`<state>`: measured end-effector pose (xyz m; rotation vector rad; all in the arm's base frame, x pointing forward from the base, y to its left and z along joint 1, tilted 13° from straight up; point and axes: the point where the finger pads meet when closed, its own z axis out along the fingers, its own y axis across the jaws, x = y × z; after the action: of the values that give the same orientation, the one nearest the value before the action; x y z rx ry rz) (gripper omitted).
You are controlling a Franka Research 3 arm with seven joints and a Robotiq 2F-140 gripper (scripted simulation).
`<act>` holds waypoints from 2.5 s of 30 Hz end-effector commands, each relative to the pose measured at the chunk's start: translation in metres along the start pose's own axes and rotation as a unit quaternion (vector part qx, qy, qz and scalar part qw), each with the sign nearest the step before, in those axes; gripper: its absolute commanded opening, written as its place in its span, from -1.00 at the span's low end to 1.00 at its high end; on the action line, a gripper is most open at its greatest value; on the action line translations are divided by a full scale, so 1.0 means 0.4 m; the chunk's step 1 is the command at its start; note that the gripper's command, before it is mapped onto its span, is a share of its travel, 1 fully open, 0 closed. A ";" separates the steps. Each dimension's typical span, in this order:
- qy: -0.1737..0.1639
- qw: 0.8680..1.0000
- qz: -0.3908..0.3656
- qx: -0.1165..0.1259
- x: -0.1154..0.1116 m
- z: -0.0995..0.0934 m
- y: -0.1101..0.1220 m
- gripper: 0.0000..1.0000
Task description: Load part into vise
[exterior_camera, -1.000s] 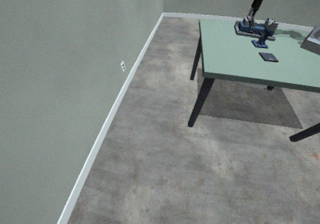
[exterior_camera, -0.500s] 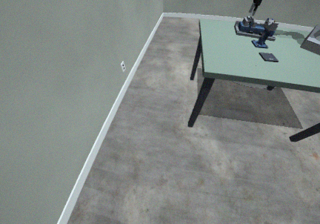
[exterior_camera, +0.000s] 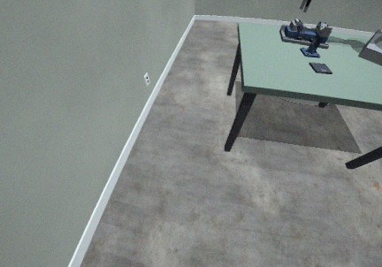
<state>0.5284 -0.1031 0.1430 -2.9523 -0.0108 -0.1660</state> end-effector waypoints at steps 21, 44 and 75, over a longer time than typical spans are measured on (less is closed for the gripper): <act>-0.002 1.000 -0.020 0.007 -0.012 -0.016 -0.009 -1.00; -0.003 1.000 -0.020 0.007 -0.012 -0.016 -0.008 -1.00; -0.002 1.000 -0.022 0.007 -0.012 -0.015 0.104 -1.00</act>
<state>0.5237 -0.1448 0.1401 -2.9396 -0.0856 -0.1678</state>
